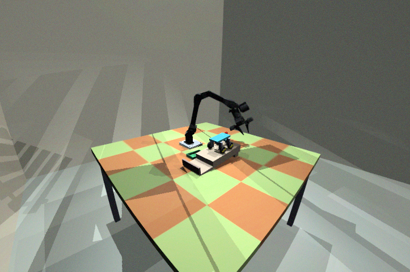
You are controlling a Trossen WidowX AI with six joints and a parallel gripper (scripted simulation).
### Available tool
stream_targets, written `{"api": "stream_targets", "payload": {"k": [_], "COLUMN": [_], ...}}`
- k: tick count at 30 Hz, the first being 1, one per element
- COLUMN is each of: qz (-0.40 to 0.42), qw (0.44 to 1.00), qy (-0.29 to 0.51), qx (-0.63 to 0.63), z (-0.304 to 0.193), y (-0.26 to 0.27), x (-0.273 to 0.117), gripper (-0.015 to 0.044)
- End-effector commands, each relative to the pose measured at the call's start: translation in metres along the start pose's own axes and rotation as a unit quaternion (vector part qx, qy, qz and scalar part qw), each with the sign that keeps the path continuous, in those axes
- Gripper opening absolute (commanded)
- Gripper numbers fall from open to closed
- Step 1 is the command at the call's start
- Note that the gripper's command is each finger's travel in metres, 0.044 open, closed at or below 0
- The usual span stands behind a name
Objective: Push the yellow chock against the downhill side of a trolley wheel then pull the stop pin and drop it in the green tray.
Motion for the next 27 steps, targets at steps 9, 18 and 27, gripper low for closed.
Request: {"api": "stream_targets", "payload": {"k": [9, 18, 27], "qz": [-0.195, -0.276, -0.276], "qw": [0.97, 0.936, 0.936], "qy": [-0.017, -0.049, -0.049], "qx": [0.143, 0.214, 0.214], "z": [0.039, 0.056, 0.056], "y": [-0.117, -0.167, -0.172], "x": [-0.071, -0.107, -0.096], "gripper": [0.019, 0.019, 0.019]}}
Point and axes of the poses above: the point midway between the two fingers, 35 mm back from their tips, its own x axis out along the fingers, its own y axis across the jaws, z = x × y, the point moved 1 cm from there along -x, back along the fingers, and after that the axes turned 7 degrees about x, right-handed, at the moved point
